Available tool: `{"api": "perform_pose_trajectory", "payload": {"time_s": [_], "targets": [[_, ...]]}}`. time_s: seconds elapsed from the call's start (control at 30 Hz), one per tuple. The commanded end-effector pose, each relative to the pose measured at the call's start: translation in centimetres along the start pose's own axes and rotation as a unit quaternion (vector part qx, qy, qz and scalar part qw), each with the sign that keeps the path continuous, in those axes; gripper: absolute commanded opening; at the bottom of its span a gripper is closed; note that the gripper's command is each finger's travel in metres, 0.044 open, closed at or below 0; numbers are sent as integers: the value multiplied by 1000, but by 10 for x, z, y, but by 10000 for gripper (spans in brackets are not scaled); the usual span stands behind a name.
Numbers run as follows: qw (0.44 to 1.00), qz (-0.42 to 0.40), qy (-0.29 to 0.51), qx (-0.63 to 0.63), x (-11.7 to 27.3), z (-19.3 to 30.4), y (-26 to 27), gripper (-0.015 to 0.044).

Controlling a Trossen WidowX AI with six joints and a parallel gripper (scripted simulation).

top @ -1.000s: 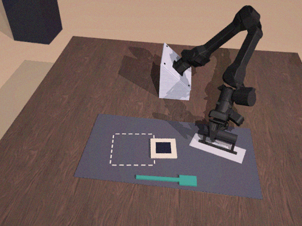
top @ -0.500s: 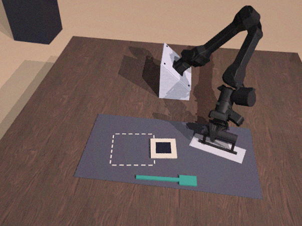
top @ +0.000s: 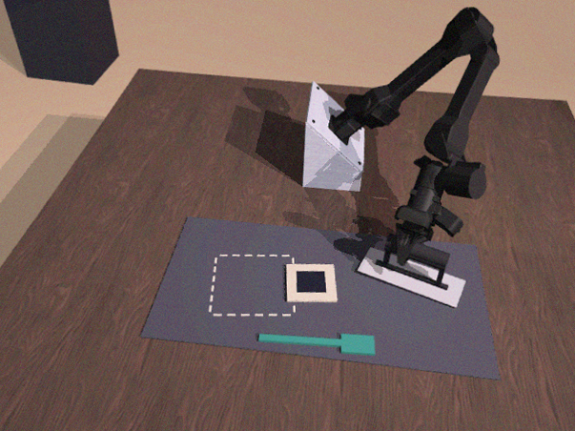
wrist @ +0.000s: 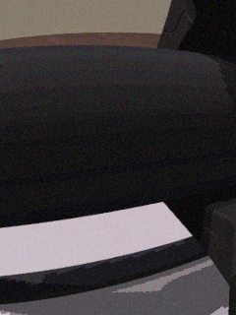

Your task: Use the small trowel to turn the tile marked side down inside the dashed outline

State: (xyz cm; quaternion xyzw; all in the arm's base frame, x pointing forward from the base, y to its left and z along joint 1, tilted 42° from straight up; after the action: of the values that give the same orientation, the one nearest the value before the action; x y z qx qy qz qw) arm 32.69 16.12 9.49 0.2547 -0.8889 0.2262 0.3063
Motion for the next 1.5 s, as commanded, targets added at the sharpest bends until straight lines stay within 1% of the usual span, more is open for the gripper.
{"api": "perform_pose_trajectory", "payload": {"time_s": [0.0,0.13,0.33,0.7,1.07,1.47], "targets": [[1000,12,-13,-2,16,-11,-21,0],[1000,12,-13,-2,31,-14,-35,0],[1000,9,-18,0,29,-13,-37,0],[992,-30,-112,44,-2,3,-53,0],[972,-47,-205,108,-11,27,-67,0],[971,-47,-207,109,-18,29,-61,0]]}}
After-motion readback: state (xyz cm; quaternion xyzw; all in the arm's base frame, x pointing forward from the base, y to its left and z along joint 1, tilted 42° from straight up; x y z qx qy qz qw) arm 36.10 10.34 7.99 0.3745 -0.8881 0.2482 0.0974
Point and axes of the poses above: the point midway between the two fingers, 35 mm back from their tips, its own x axis back along the fingers, its own y axis across the jaws, z = x × y, the point moved 2 cm from there along x, back along the fingers, and after that the axes turned 14 degrees about -x, right-handed, at the moved point
